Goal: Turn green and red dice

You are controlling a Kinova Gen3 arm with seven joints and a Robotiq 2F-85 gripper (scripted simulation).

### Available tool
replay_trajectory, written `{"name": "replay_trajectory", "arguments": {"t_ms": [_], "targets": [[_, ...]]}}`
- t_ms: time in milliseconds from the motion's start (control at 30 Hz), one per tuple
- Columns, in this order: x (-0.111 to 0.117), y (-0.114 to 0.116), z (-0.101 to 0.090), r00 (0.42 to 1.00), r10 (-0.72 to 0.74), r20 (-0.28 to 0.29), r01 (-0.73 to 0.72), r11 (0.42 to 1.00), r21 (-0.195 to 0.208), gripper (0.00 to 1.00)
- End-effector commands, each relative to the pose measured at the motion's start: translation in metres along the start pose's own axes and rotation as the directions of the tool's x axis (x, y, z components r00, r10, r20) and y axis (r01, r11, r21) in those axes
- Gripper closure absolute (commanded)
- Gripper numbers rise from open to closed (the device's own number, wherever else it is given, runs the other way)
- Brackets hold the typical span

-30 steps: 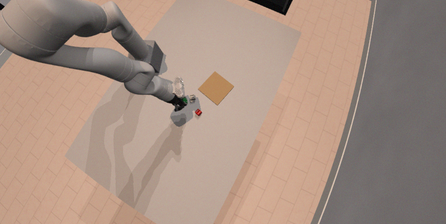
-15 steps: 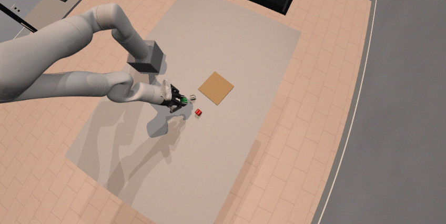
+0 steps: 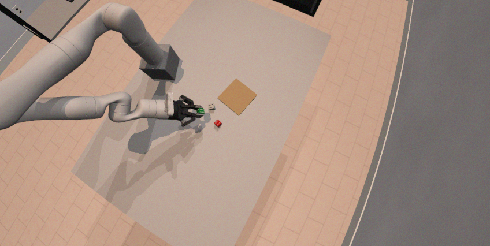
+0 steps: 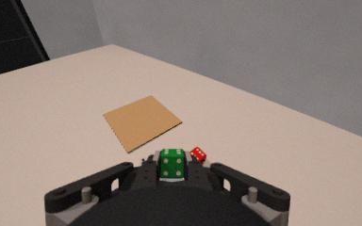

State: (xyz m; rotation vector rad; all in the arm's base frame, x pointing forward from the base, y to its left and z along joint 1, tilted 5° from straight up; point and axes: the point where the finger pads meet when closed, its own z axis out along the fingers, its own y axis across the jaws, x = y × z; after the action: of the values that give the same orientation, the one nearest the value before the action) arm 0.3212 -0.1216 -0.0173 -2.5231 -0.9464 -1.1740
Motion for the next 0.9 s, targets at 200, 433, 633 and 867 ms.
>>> {"name": "replay_trajectory", "arguments": {"t_ms": [200, 433, 633, 867], "targets": [[-0.0084, -0.0006, -0.0015, 0.992, 0.012, -0.122, -0.013, 1.000, -0.012, 0.79], [-0.0088, 0.0003, -0.0024, 0.984, 0.011, -0.176, -0.013, 1.000, -0.012, 0.79], [-0.0086, 0.0015, -0.0037, 0.981, 0.008, -0.196, -0.012, 1.000, -0.015, 0.79], [-0.0084, 0.0029, -0.0050, 0.977, 0.006, -0.213, -0.010, 1.000, -0.019, 0.79]]}}
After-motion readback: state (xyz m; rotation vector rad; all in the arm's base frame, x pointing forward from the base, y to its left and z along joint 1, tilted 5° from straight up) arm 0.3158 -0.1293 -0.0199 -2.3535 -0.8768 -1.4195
